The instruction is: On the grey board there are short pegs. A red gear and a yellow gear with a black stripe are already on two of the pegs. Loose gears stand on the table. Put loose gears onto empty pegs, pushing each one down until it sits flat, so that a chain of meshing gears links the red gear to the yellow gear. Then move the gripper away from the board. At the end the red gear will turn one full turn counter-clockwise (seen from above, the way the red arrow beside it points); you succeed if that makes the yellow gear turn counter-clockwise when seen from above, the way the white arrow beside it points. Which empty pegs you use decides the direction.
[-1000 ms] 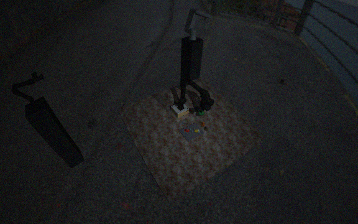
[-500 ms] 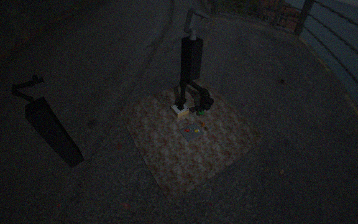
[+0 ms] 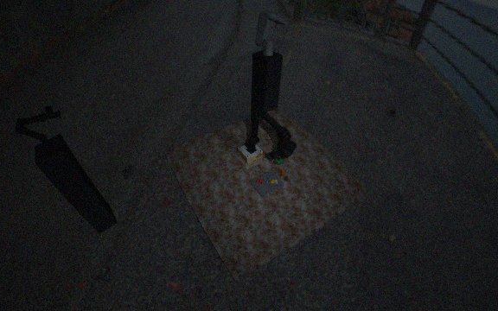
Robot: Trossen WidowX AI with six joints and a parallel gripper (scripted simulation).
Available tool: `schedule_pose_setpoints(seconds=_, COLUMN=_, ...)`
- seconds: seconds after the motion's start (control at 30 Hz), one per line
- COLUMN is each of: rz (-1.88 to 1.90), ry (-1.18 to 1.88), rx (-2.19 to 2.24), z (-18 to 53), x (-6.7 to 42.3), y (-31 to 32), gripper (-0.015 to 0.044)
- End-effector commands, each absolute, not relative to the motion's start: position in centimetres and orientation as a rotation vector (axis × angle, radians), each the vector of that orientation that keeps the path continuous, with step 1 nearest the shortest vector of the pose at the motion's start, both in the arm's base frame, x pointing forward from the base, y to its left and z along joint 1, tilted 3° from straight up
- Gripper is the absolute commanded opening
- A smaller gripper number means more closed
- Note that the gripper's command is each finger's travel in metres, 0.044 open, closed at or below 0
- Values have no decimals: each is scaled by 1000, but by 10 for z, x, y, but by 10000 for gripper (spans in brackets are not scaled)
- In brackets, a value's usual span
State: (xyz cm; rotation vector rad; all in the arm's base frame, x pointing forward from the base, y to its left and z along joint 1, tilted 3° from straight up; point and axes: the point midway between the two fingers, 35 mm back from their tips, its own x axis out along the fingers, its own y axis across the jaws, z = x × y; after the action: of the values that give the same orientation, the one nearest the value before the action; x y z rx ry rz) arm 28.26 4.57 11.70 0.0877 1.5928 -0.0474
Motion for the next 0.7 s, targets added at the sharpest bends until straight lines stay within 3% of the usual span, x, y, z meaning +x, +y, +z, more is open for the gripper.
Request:
schedule_pose_setpoints(seconds=0.0, rz=-53, ry=1596, rx=82, z=111, x=287, y=36, gripper=0)
schedule_pose_setpoints(seconds=0.67, rz=-68, ry=1598, rx=107, z=90, x=302, y=-5, gripper=0)
